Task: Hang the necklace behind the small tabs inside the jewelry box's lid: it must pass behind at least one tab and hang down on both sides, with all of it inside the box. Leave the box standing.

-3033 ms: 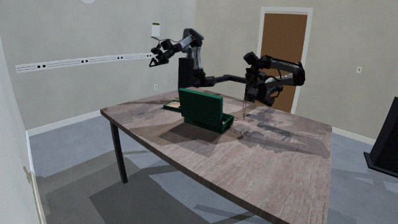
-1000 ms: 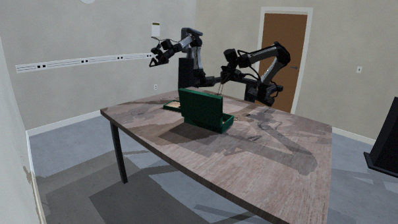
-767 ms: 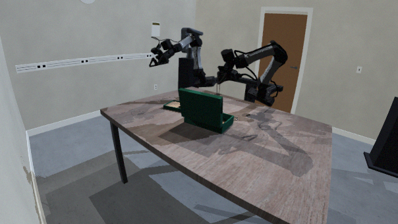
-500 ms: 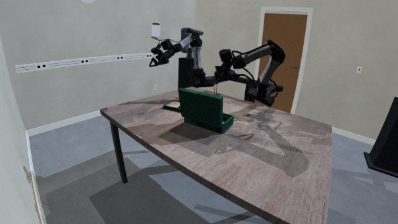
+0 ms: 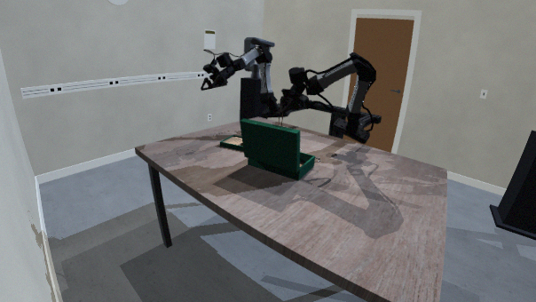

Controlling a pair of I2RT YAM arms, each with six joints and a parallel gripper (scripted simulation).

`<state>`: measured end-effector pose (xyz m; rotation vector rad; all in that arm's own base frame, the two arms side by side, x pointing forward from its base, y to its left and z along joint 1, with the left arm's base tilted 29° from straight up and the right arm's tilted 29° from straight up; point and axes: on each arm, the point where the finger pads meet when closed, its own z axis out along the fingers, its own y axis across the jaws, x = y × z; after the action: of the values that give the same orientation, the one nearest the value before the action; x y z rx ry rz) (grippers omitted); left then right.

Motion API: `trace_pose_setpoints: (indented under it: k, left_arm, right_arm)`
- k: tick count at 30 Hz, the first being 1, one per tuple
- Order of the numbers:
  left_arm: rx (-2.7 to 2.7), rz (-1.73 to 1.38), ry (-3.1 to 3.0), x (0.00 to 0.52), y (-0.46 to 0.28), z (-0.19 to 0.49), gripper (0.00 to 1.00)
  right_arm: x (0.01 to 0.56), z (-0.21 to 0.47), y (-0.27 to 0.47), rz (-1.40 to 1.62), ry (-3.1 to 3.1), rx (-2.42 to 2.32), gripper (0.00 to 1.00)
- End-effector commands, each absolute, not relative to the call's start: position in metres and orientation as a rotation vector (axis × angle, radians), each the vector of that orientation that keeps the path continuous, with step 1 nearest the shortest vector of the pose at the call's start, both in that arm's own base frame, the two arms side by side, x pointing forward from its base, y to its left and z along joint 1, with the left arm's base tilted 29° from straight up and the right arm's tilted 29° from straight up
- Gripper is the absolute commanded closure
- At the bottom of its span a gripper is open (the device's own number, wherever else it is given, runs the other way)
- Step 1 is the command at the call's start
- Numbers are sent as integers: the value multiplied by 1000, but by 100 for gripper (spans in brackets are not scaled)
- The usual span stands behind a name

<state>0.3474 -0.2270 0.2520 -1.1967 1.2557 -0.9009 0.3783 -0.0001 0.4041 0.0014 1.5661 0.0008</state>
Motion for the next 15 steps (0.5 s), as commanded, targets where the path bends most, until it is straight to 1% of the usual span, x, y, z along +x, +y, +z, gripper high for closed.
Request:
trace_pose_setpoints:
  k: [1,8,15]
  left_arm:
    - [-1206,-982,1190,358,-239,274,97]
    - [-1200,-1009,1156,370,-253,276,97]
    - [-1200,-1021,1162,366,-257,280,97]
  right_arm:
    - [365,436,3,5,1481,-16,0]
    - [365,436,3,5,1481,-16,0]
    - [365,436,3,5,1481,-16,0]
